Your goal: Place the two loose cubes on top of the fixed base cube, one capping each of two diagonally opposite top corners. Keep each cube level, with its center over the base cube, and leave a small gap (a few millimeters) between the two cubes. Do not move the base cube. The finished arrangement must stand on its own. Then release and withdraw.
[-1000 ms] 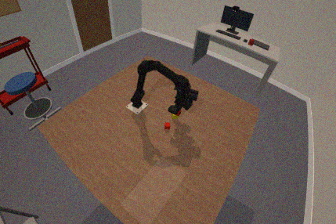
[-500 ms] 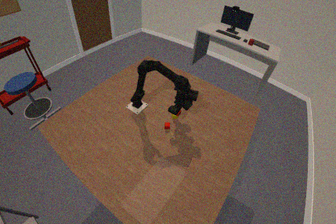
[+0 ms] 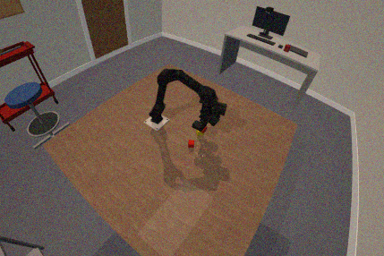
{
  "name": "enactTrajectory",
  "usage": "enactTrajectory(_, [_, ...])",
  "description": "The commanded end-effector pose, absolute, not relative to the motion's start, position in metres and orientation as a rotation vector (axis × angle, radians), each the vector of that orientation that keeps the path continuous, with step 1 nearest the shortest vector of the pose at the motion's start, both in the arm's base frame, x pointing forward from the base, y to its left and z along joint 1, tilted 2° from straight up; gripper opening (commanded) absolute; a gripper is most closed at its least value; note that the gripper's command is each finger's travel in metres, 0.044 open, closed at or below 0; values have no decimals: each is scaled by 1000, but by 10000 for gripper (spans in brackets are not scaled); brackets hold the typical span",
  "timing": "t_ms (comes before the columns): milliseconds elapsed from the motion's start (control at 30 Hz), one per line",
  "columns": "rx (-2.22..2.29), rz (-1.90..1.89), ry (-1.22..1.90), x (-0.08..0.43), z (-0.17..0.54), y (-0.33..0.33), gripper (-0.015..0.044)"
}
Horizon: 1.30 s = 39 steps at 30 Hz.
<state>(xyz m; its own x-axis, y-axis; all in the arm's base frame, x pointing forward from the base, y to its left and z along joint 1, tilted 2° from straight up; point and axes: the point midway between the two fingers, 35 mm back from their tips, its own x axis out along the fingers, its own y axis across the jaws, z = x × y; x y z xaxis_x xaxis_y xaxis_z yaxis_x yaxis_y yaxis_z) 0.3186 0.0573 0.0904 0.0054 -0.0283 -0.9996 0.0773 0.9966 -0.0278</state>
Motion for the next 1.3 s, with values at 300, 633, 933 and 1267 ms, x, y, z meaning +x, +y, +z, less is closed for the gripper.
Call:
enactTrajectory(300, [39, -83, 1563, 318, 114, 58, 205])
enactTrajectory(633, [183, -226, 1549, 319, 125, 36, 265])
enactTrajectory(933, [707, -751, 1423, 305, 153, -41, 265])
enactTrajectory(1267, [791, -836, 1390, 301, 157, -53, 265])
